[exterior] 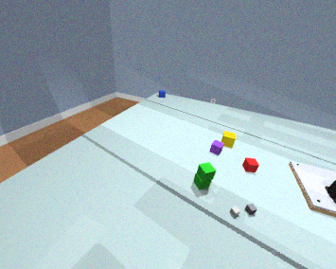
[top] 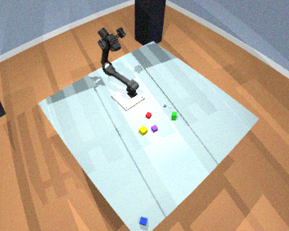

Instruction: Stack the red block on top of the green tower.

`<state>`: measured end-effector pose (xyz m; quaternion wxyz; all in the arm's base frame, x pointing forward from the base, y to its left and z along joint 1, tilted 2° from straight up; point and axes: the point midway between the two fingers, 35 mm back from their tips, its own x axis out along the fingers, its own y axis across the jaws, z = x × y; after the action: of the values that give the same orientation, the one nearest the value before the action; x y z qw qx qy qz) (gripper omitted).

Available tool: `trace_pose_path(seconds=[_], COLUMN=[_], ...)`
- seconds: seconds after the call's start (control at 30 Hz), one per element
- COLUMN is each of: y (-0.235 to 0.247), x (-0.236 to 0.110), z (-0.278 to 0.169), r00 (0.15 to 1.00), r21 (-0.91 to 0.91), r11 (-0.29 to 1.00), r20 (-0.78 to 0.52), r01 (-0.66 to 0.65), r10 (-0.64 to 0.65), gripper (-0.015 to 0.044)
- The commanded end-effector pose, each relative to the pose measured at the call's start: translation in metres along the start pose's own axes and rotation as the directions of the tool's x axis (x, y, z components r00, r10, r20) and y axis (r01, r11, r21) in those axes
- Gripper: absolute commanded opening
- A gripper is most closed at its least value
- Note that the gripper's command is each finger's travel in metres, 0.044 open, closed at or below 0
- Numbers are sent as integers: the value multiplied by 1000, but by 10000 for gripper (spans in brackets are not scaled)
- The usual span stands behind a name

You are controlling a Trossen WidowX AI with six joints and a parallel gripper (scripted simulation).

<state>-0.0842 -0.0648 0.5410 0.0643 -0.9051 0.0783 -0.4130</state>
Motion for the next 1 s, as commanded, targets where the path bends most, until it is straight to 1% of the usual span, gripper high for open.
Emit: trace_pose_path(seconds=[0.0,0.03,0.13,0.27,0.4,0.53,0.63,0.7,0.83,0.97], y=[-1,-3,-14,-27,-36,-43,-47,-49,-51,-49], x=[1,4,22,43,61,74,81,85,90,88], z=[1,6,30,67,106,146,176,202,251,284], r00=[1000,1000,994,973,936,884,835,790,688,608], r21=[-11,-42,-218,-441,-616,-726,-762,-754,-688,-606], r11=[1000,999,975,890,751,570,416,313,115,-39], r20=[5,20,107,230,351,468,550,613,724,792], r01=[1,3,34,118,240,384,496,577,716,794], r10=[-1,-3,-11,-15,-12,-1,12,21,42,61], gripper=[426,440,440,440,440,440,440,440,440,440])
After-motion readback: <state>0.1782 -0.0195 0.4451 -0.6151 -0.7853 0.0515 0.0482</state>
